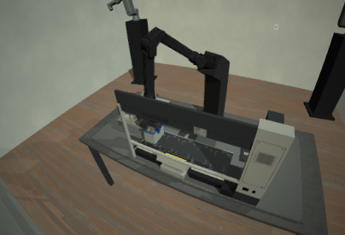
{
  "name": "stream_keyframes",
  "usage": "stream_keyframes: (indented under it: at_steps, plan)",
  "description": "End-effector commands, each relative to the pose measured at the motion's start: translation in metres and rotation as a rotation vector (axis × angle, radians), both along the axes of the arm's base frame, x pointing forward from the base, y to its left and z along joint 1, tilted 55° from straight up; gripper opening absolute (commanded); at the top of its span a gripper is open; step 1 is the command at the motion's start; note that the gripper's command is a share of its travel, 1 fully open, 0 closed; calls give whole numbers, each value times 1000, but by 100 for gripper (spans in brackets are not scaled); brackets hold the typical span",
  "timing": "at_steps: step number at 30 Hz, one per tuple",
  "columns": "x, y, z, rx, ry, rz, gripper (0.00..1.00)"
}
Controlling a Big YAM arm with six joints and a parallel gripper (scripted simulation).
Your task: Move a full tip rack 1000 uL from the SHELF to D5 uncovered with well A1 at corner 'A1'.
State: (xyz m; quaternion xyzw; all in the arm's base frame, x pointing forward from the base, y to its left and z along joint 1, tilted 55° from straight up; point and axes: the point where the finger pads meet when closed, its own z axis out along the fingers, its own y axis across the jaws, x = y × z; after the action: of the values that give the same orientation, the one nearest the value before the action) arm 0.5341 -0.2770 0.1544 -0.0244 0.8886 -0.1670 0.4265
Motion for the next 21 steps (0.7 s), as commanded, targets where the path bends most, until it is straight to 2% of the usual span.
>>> stream_keyframes:
  at_steps: [1, 4, 5, 21]
  plan:
    - [13, 3, 1, 3, -20, 4, 0]
    - [11, 4, -2, 8, -11, 4, 0]
    - [5, -1, 7, -5, -17, -1, 0]
    - [5, -1, 7, -5, -17, -1, 0]
